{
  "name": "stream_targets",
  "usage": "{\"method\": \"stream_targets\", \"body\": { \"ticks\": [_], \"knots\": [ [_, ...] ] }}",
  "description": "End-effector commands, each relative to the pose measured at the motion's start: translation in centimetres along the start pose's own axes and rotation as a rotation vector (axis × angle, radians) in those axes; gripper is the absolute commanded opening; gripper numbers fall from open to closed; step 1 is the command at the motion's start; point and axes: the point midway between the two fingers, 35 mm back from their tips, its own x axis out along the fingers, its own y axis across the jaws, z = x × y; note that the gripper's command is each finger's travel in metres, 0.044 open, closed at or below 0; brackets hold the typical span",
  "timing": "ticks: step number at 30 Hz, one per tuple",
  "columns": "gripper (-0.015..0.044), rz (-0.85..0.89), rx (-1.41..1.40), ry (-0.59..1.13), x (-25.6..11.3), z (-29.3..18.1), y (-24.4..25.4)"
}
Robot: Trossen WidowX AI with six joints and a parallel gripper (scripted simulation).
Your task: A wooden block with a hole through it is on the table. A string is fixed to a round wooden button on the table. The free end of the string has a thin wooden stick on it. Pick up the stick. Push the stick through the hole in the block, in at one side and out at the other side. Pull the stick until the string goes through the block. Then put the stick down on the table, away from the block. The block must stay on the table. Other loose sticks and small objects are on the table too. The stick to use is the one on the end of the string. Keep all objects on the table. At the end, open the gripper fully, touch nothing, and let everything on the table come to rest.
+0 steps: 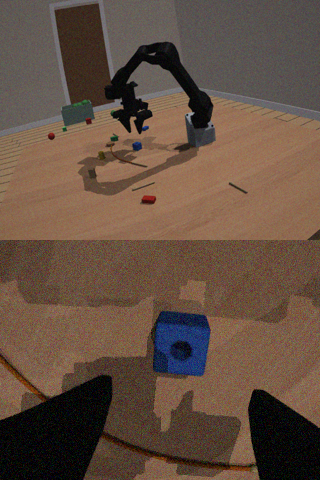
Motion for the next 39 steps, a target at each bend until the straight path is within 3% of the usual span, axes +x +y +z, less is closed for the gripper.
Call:
{"method": "stream_targets", "body": {
  "ticks": [1, 39],
  "knots": [
    [0.0235, 0.002, 0.005, -0.003, -0.1, 0.0, 0.1],
    [0.0235, 0.002, 0.005, -0.002, 4.8, -0.1, 0.1]
  ]
}}
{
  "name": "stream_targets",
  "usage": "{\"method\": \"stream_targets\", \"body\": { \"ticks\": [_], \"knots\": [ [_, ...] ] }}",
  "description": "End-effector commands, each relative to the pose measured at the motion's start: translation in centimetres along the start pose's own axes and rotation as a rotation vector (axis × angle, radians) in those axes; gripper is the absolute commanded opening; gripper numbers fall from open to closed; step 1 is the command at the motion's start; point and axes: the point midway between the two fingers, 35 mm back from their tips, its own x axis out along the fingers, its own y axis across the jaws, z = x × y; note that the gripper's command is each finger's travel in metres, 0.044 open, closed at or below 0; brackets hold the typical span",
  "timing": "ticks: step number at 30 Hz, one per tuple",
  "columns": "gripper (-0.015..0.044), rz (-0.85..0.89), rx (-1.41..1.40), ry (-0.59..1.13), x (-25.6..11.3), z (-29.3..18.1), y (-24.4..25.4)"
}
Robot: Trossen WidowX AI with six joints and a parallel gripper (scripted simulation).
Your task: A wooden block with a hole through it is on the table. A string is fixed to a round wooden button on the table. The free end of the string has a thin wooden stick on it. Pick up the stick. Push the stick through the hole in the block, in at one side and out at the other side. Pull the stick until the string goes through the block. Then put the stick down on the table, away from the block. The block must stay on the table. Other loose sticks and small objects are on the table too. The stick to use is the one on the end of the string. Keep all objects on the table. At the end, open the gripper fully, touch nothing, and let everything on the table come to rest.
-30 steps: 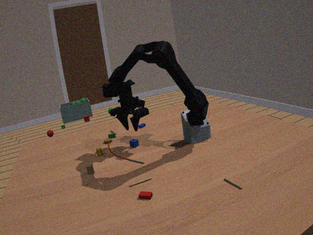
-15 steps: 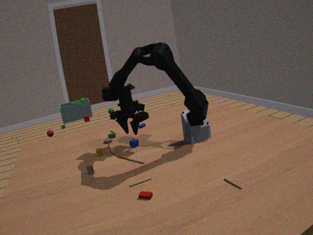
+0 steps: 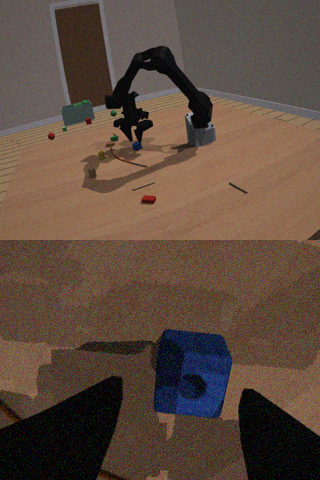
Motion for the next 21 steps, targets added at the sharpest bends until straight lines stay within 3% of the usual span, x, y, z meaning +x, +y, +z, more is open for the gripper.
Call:
{"method": "stream_targets", "body": {
  "ticks": [1, 16, 21],
  "knots": [
    [0.0235, -0.008, 0.008, 0.001, 0.8, 0.1, -0.3],
    [0.0235, -0.009, 0.008, 0.002, 1.8, 0.2, -0.4],
    [0.0104, -0.005, 0.002, 0.000, 1.7, 0.1, -0.2]
  ]
}}
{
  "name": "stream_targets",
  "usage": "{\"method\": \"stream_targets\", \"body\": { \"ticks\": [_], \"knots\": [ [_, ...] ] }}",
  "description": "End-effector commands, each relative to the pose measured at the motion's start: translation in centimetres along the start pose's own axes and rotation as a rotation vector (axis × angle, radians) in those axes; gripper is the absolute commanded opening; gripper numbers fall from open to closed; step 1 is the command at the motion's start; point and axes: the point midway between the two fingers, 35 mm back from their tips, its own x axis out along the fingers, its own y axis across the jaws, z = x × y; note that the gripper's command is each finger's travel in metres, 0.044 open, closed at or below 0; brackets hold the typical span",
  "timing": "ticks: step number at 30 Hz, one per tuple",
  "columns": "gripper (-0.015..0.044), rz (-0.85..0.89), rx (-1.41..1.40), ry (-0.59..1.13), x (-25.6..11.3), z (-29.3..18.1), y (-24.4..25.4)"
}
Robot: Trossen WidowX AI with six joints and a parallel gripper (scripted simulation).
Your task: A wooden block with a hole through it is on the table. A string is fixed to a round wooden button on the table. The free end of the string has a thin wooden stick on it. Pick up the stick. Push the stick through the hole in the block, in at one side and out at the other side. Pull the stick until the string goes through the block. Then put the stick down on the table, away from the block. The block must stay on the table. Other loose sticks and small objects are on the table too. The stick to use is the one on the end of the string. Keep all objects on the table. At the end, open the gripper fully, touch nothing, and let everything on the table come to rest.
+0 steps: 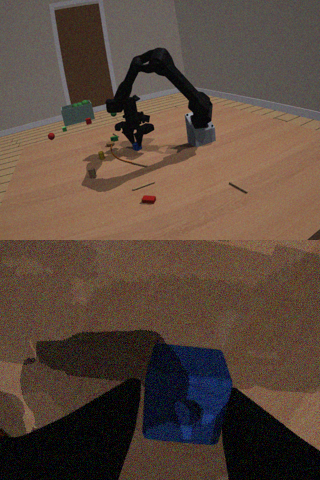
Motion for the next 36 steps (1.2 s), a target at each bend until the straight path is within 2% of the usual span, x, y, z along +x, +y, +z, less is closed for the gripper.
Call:
{"method": "stream_targets", "body": {
  "ticks": [1, 7, 9, 36],
  "knots": [
    [0.0078, 0.000, 0.000, 0.000, 0.0, 0.0, 0.0],
    [0.0038, 0.000, 0.000, 0.000, 0.0, 0.0, 0.0],
    [0.0000, 0.000, 0.000, 0.000, 0.0, 0.0, 0.0],
    [0.0000, 0.001, 0.000, 0.000, -1.5, 0.0, 0.0]
  ]
}}
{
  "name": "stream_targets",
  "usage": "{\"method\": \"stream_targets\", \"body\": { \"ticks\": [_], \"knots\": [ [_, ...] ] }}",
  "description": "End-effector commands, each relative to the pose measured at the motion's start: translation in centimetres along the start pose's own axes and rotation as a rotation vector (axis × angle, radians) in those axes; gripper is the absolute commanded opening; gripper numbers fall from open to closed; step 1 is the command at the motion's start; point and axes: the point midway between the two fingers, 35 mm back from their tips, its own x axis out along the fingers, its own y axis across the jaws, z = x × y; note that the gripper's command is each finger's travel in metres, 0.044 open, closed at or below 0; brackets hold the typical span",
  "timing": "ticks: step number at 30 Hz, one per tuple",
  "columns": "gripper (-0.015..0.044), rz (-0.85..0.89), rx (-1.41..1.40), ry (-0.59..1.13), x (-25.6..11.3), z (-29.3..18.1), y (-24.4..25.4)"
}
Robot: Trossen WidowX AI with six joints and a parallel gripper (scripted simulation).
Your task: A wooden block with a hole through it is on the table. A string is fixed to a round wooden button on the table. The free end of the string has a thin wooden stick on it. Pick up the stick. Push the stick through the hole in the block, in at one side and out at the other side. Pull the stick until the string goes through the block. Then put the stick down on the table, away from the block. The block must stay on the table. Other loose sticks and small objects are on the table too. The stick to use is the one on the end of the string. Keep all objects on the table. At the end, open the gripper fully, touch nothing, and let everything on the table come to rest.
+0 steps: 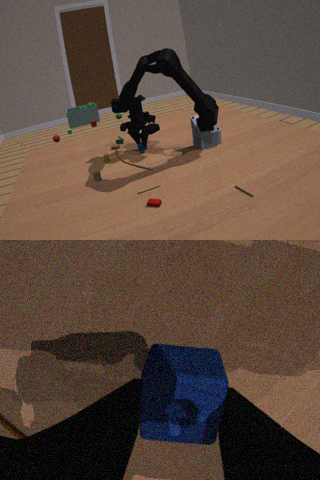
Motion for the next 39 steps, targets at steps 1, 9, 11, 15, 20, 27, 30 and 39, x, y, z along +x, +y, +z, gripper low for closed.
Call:
{"method": "stream_targets", "body": {
  "ticks": [1, 9, 11, 15, 20, 27, 30, 39],
  "knots": [
    [0.0000, 0.006, -0.007, -0.001, -0.3, -0.1, 0.2],
    [0.0000, 0.004, -0.007, -0.138, -0.1, -0.8, 0.2],
    [0.0000, 0.005, -0.008, -0.170, -0.1, -1.0, 0.2],
    [0.0000, 0.004, -0.008, -0.190, 0.0, -1.1, 0.2],
    [0.0000, 0.002, -0.008, -0.293, 0.2, -1.7, 0.2],
    [0.0000, 0.003, -0.009, -0.361, 0.4, -2.1, 0.1],
    [0.0000, 0.001, -0.009, -0.418, 0.6, -2.4, 0.1],
    [0.0000, 0.001, -0.010, -0.534, 1.0, -3.1, 0.1]
  ]
}}
